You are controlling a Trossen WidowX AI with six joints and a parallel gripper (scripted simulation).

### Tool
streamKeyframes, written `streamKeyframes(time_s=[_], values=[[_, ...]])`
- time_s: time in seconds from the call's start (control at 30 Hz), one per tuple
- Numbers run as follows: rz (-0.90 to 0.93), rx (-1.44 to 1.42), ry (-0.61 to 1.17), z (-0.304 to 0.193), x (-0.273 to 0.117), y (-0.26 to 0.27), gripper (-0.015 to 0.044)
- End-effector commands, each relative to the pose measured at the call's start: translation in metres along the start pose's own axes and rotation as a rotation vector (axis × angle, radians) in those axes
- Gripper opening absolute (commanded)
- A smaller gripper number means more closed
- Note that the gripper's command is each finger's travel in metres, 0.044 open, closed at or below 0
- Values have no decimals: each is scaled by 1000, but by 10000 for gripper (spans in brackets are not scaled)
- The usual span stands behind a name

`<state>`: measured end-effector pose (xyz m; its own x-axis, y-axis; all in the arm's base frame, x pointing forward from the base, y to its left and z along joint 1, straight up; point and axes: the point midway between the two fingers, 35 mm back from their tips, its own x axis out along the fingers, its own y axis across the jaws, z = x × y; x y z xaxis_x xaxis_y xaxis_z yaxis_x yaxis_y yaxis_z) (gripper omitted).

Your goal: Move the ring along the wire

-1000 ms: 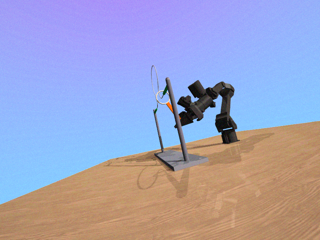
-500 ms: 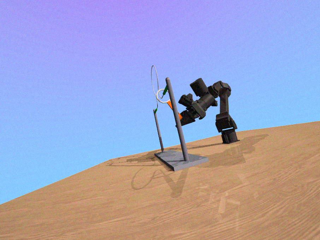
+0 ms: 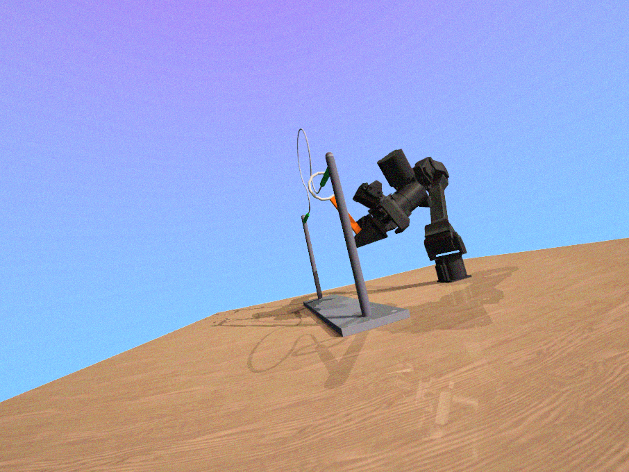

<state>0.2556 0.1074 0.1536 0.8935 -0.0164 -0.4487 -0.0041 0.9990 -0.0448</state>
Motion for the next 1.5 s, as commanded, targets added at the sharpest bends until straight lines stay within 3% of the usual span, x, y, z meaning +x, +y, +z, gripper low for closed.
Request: streamKeyframes(time_s=[0.0, 1.47], values=[[-4, 9, -6, 4, 0, 4, -150], [-4, 10, -8, -15, 9, 16, -150]])
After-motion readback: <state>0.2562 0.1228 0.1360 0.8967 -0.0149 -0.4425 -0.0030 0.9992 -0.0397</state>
